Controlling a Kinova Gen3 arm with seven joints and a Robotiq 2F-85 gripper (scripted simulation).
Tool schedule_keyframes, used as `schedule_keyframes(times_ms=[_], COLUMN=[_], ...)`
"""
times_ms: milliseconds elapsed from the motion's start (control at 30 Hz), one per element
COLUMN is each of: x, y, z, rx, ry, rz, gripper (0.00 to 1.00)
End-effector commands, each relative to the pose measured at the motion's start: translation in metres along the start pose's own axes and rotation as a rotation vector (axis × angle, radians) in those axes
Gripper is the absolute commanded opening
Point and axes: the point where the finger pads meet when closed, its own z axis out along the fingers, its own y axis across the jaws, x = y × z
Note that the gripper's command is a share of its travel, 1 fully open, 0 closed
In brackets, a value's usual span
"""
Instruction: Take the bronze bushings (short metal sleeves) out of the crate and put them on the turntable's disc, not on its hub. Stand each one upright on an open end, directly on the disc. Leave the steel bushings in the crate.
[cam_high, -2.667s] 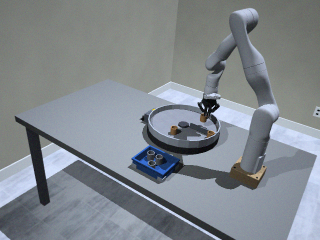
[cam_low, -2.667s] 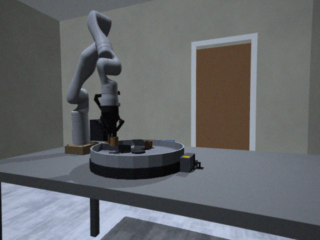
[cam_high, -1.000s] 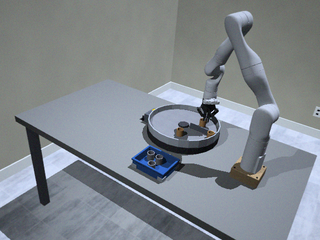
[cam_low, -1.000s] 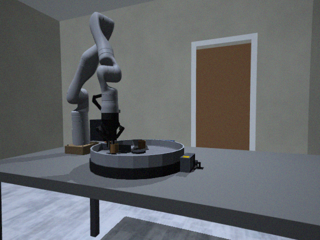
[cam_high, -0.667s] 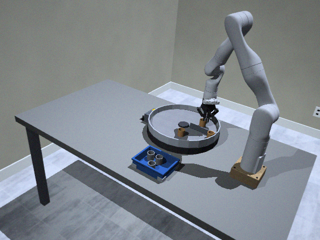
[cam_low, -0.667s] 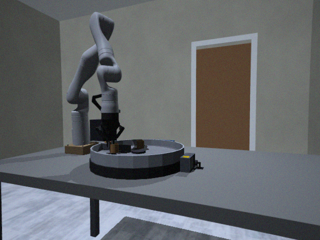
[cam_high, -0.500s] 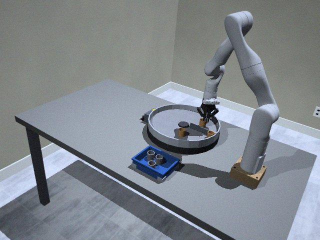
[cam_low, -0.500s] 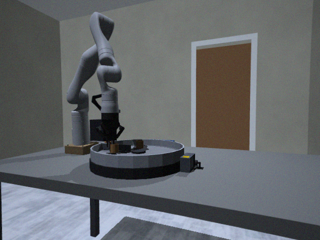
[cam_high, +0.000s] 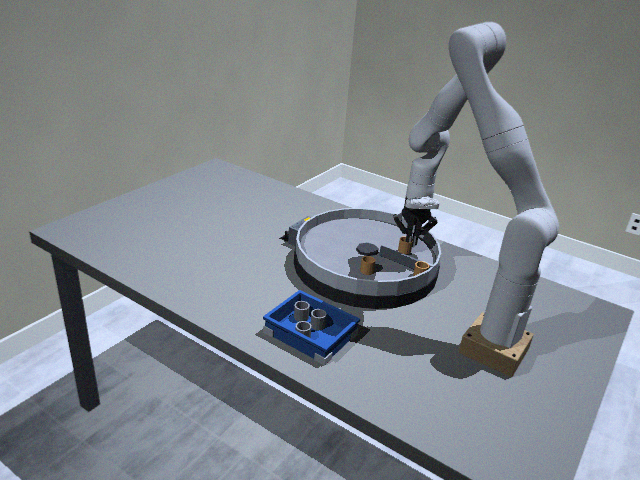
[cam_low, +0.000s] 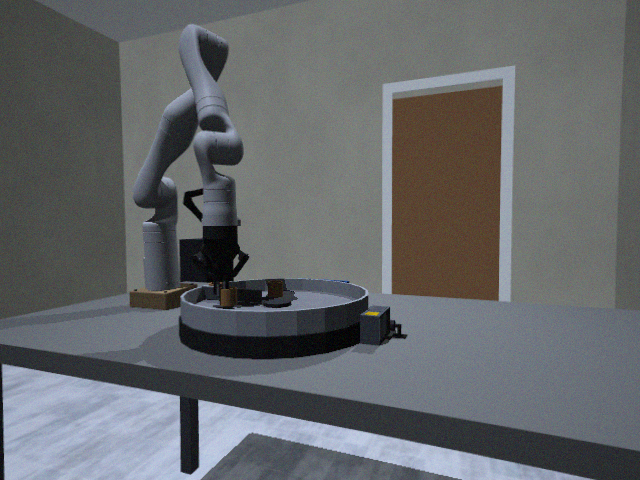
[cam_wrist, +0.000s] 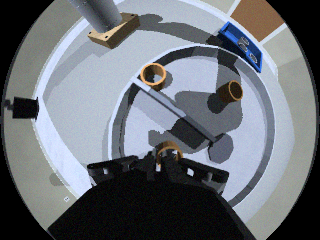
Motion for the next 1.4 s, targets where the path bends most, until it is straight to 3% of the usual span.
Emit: schedule_keyframes(times_ms=[0, 1367], x=[-0.0003, -0.0003], y=[0.0, 0.0], z=[0.0003, 0.005], rx=[0.0, 0.0], ry=[-0.001, -0.001], rz=[0.0, 0.0], gripper=[0.0, 0.0])
